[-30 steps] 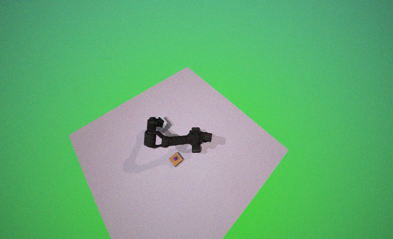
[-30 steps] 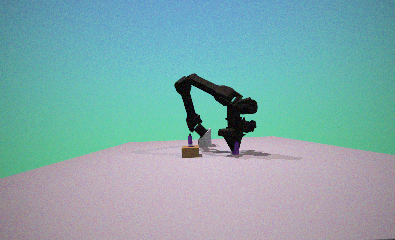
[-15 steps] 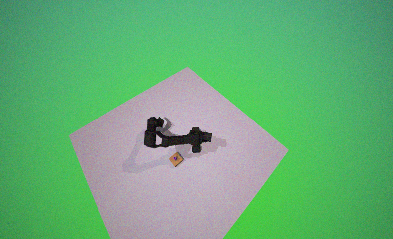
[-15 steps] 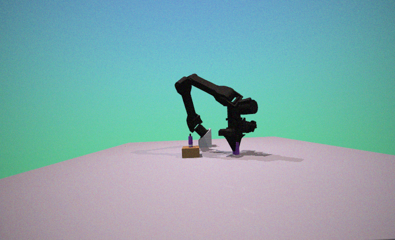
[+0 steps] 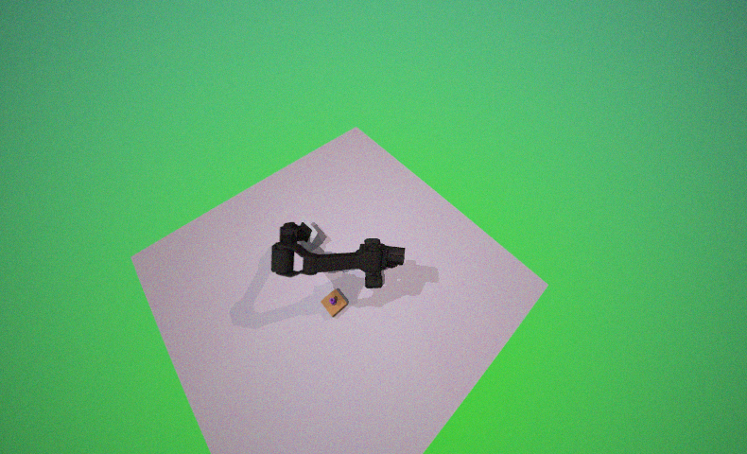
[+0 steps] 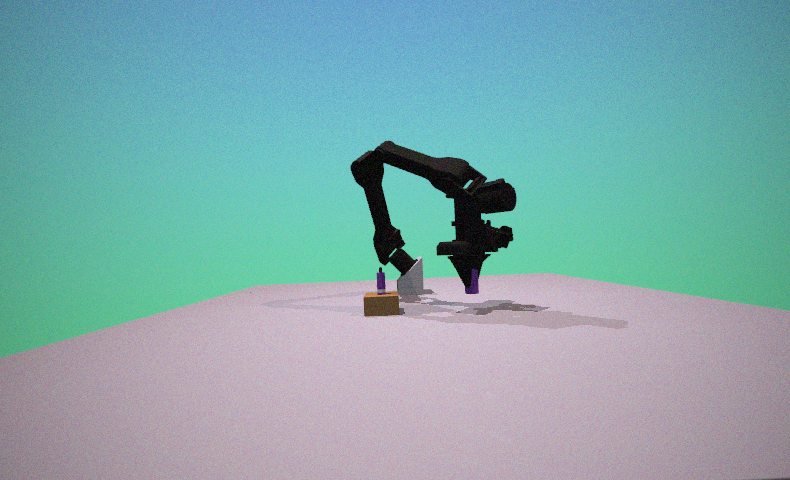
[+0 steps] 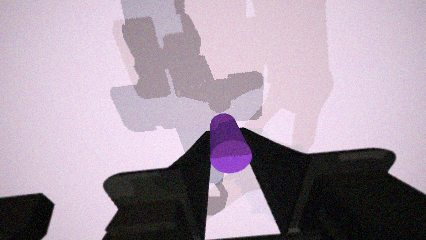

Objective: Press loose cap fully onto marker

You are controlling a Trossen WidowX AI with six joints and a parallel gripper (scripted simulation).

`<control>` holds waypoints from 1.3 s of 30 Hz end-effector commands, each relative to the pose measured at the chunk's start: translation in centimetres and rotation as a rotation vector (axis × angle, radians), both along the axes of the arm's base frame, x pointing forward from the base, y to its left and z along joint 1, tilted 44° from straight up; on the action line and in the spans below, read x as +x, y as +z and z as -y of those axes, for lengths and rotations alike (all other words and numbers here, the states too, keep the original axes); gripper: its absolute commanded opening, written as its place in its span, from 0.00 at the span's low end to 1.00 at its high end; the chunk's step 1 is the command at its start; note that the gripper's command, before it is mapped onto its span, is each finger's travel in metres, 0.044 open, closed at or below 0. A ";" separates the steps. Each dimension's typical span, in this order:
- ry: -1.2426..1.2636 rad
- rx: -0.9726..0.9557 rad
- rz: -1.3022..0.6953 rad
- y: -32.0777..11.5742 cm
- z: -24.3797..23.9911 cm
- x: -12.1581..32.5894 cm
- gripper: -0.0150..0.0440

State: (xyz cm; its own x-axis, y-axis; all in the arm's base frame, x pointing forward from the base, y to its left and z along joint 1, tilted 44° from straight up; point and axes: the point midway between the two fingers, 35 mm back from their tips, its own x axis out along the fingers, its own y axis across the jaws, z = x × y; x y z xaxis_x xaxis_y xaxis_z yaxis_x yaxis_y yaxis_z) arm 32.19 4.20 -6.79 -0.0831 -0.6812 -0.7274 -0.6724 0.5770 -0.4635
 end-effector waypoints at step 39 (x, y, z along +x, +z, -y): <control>0.000 0.001 -0.004 13.2 4.4 0.2 0.25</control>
